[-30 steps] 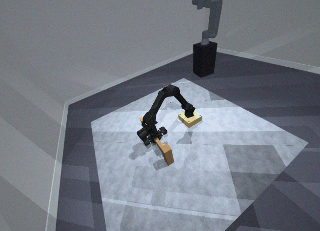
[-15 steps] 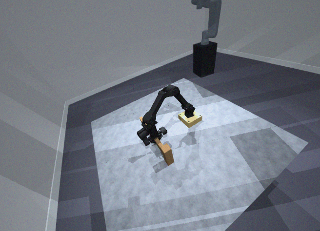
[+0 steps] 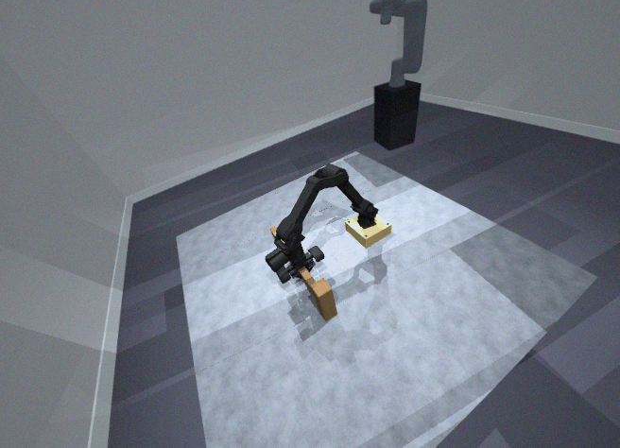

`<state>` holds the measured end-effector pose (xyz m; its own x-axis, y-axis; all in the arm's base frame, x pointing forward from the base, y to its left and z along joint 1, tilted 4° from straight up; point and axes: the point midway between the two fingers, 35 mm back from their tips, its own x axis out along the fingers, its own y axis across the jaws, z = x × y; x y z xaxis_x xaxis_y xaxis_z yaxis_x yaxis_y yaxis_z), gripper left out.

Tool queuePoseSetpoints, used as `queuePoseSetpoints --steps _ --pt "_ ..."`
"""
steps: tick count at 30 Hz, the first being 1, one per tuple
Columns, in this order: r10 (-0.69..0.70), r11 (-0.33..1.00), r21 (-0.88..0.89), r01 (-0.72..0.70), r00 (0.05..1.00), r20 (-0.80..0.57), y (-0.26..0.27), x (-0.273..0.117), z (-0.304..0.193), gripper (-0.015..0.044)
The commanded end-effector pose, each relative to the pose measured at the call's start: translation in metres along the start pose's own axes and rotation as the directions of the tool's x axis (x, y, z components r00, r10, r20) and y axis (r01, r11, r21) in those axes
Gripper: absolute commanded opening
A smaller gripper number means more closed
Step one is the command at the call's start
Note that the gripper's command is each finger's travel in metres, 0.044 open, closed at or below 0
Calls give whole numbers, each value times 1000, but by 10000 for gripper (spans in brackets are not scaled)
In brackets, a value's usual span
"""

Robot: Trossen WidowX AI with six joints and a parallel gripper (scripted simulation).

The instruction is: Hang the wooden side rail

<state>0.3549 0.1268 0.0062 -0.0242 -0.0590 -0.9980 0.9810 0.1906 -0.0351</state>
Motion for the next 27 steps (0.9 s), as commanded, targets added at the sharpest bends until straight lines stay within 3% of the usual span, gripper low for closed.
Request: queuePoseSetpoints --steps 1,27 --pt "12 1000 0 -12 1000 -5 2 -2 -2 0" --pt "12 1000 0 -12 1000 -5 0 -2 -5 0"
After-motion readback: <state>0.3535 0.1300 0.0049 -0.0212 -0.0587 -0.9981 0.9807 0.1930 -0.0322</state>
